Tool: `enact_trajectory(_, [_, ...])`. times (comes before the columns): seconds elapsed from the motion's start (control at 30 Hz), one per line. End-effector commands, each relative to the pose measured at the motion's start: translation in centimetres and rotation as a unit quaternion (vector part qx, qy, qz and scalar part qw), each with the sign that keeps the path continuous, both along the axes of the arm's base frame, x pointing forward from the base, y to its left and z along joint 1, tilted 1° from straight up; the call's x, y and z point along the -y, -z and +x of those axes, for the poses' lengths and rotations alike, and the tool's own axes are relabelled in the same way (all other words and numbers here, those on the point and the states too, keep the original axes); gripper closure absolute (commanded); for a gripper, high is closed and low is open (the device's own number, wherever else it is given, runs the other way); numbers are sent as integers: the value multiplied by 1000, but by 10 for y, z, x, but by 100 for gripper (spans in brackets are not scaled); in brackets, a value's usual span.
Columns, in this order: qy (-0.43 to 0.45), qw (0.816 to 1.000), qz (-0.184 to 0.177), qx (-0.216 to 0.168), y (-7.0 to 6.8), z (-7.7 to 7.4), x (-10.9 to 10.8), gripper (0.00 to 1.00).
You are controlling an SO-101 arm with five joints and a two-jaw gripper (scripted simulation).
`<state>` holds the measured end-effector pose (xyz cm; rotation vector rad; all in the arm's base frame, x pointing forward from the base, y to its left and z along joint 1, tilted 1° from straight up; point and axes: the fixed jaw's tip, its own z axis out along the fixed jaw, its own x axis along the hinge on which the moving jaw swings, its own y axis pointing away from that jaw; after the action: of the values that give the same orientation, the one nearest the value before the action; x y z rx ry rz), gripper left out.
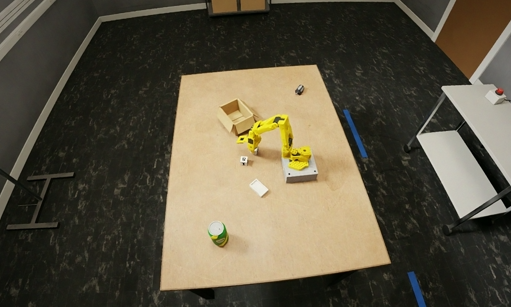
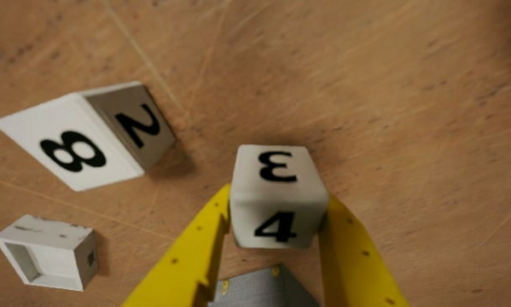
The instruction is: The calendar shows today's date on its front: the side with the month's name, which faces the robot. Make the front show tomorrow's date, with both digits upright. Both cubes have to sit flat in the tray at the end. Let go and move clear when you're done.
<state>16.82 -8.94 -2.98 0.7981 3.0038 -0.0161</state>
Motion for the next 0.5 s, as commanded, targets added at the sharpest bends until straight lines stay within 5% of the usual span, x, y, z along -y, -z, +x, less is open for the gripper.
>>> enact_trajectory(0.0, [-1, 1000, 7, -11, 6, -4, -5, 100])
enact_trajectory(0.47, [-1, 1000, 7, -11, 10, -4, -5, 100])
